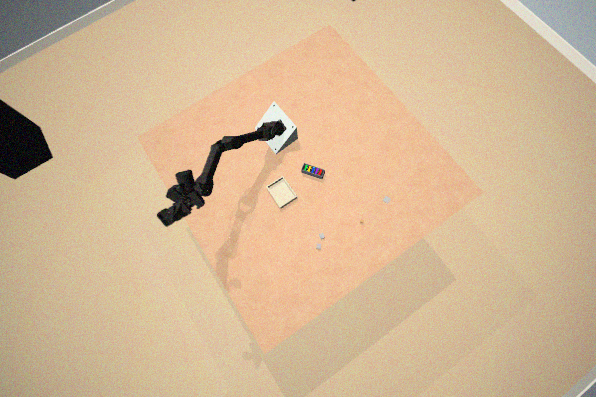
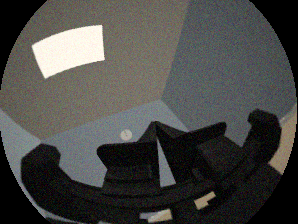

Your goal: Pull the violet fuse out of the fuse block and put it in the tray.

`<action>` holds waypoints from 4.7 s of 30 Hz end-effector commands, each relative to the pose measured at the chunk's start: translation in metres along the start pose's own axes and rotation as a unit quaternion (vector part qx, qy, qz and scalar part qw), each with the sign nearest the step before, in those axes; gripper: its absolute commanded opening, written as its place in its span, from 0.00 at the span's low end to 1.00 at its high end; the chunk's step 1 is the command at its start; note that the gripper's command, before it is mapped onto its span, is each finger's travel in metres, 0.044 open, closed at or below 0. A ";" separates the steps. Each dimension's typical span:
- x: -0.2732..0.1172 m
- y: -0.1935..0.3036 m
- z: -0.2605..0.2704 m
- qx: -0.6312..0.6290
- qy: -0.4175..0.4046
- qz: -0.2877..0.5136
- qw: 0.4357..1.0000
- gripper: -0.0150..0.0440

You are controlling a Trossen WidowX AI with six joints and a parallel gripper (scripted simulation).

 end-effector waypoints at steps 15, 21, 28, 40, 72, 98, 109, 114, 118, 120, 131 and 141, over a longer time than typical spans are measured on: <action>-0.016 0.146 0.033 0.240 0.106 0.163 0.951 0.37; -0.036 0.208 0.066 0.330 0.154 0.246 0.898 0.37; -0.081 0.287 0.134 0.423 0.220 0.375 0.795 0.37; -0.199 0.360 0.271 0.447 0.319 0.591 0.591 0.37; -0.506 0.232 0.426 -0.045 0.346 0.868 0.354 0.37; -0.523 0.246 0.417 -0.046 0.346 0.867 0.354 0.37; -0.529 0.250 0.414 -0.046 0.346 0.867 0.355 0.37; -0.529 0.250 0.414 -0.046 0.346 0.867 0.355 0.37; -0.529 0.250 0.414 -0.046 0.346 0.867 0.355 0.37; -0.529 0.250 0.414 -0.046 0.346 0.867 0.355 0.37; -0.536 0.255 0.411 -0.046 0.346 0.867 0.355 0.37; -0.535 0.255 0.412 -0.044 0.349 0.867 0.352 0.28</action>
Point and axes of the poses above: the point midway between the two fingers, 35 mm back from their tips, its own x axis out along the fingers, its own z axis across the jaws, y = z × x, the point moved 4 cm from there along -x, back along the fingers, and after that the axes turned 3 degrees about -x, right-handed, at the moved point
